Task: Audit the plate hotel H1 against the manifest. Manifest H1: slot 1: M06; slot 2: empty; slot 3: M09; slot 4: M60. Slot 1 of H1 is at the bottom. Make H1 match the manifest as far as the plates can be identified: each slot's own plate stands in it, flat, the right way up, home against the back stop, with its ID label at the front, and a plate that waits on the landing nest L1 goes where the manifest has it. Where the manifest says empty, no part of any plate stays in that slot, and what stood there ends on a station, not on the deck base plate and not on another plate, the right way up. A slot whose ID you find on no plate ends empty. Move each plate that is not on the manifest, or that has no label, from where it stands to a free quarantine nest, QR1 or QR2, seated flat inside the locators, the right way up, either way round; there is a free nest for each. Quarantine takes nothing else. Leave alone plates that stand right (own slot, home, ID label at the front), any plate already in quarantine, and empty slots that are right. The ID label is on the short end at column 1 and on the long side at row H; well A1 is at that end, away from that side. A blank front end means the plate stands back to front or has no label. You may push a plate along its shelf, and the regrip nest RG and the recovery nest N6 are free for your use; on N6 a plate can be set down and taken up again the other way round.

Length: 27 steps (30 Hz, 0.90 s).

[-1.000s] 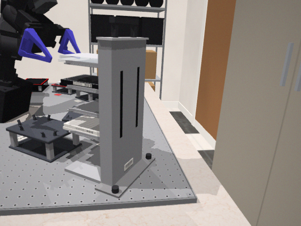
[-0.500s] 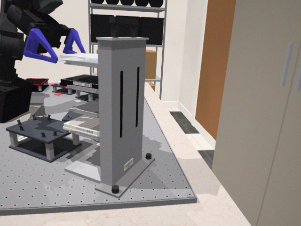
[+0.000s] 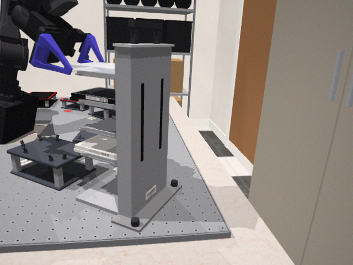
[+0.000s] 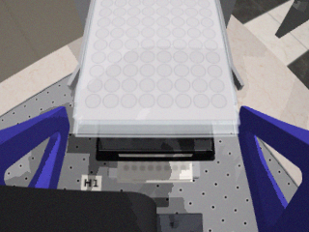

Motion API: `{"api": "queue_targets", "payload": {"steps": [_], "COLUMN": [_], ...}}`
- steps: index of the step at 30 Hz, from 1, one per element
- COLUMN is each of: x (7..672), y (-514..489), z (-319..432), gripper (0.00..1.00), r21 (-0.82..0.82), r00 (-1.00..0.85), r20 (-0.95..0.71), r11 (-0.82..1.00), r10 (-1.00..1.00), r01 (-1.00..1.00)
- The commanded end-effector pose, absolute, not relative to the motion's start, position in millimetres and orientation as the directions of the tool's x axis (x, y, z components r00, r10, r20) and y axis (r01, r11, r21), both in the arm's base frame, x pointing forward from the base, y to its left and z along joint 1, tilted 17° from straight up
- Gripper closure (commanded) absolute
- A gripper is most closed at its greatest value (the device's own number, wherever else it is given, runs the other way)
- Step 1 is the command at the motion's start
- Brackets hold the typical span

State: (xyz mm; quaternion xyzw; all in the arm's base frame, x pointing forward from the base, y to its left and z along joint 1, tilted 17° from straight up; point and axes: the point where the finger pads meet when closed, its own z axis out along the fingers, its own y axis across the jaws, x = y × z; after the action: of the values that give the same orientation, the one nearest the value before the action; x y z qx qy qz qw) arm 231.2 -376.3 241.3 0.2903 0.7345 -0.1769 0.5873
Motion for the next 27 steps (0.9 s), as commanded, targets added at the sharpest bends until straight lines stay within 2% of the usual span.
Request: {"api": "queue_targets", "payload": {"steps": [1, 27], "x": [234.0, 237.1], "y": [-386.5, -394.3], "z": [268.2, 279.5], "gripper": [0.14, 0.14], "r21": [0.054, 0.051], "r00": [-0.121, -0.109], "r20": [-0.978, -0.982], "r11": [0.770, 0.769], "r10": [0.169, 0.156], "r01": [0.636, 0.637]}}
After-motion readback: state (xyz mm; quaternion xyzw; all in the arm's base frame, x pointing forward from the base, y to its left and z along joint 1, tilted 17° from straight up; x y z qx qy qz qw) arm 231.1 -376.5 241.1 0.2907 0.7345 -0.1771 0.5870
